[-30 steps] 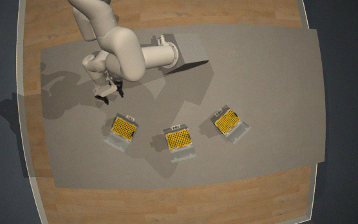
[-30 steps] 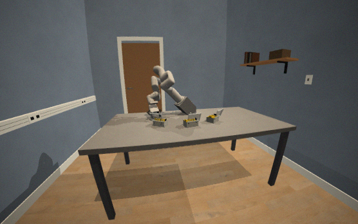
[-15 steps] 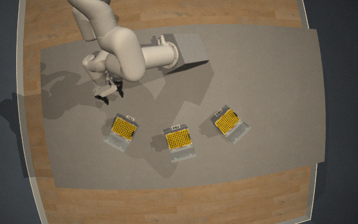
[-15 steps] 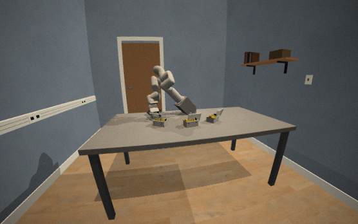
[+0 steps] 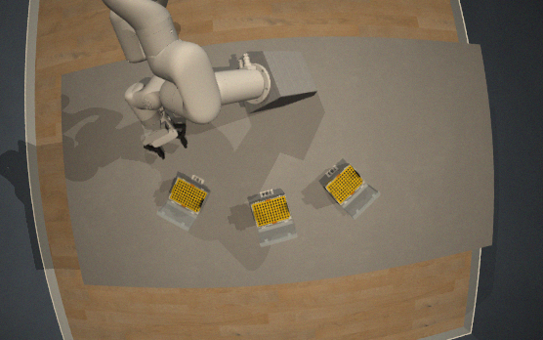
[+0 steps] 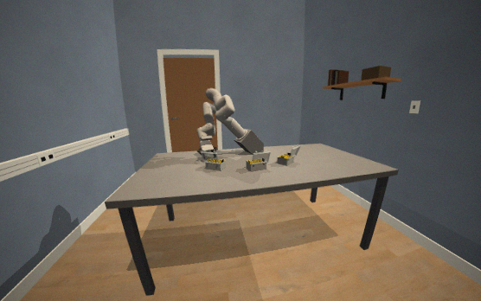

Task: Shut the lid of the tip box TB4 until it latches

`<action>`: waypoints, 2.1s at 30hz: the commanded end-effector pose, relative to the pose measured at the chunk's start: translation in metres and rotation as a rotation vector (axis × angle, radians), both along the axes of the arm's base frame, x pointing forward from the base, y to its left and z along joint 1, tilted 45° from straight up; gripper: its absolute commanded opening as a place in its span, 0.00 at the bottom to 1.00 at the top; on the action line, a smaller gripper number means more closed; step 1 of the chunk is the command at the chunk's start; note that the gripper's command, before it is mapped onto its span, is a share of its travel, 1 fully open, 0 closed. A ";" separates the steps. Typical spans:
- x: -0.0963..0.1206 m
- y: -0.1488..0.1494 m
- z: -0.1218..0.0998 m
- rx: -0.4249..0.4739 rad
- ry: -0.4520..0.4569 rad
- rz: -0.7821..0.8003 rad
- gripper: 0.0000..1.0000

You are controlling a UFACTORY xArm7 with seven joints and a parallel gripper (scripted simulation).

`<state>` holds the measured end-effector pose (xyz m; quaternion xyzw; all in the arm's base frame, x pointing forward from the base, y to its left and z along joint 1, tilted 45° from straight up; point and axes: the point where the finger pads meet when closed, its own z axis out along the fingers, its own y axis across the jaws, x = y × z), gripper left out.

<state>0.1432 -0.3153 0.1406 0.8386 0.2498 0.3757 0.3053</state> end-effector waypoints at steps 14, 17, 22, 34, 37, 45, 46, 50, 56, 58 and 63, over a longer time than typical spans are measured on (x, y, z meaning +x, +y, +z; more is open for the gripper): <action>0.000 0.000 0.000 -0.001 0.000 0.000 1.00; 0.000 0.000 0.000 -0.001 0.000 0.000 1.00; -0.002 0.010 0.011 -0.001 0.000 0.000 1.00; -0.010 0.051 0.054 -0.001 0.001 0.000 1.00; -0.011 0.055 0.057 -0.001 0.001 0.000 1.00; -0.016 0.082 0.086 -0.001 0.000 -0.001 1.00; -0.017 0.086 0.089 -0.001 0.000 -0.001 1.00; -0.020 0.099 0.104 -0.001 0.000 -0.001 1.00; -0.020 0.100 0.105 -0.001 0.000 -0.001 1.00; -0.020 0.100 0.105 -0.001 0.000 -0.001 1.00; -0.020 0.100 0.105 -0.001 0.000 -0.001 1.00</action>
